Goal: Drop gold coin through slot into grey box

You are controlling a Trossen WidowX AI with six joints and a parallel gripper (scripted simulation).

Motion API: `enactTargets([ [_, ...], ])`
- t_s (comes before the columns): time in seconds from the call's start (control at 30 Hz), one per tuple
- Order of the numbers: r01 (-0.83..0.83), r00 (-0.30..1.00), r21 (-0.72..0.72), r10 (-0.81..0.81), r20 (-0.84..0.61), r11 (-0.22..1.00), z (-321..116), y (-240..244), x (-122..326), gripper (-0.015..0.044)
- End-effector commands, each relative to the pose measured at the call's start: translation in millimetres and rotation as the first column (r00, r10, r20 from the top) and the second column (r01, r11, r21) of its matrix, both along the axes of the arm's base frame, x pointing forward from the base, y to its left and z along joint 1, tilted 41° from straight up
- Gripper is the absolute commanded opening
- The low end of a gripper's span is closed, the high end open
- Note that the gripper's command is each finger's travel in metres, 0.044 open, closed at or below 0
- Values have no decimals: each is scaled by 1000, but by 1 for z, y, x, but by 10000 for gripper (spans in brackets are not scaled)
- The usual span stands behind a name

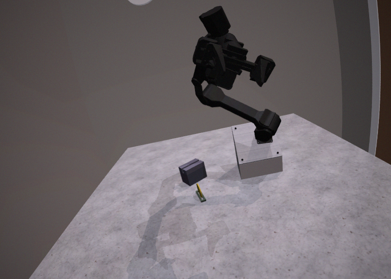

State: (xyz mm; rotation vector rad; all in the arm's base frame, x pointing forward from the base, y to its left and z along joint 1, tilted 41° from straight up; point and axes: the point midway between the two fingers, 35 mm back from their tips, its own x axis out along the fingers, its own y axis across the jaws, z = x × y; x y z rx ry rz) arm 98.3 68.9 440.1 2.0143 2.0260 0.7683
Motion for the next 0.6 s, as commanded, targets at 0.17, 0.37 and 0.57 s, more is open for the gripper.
enactTargets([
  [0.17,161,857,-24,-128,500,987,2,14,-41,242],
  [0.37,327,395,-54,-84,915,944,-13,57,-72,161],
  [0.57,426,-2,-106,118,993,899,-38,102,-72,161],
])
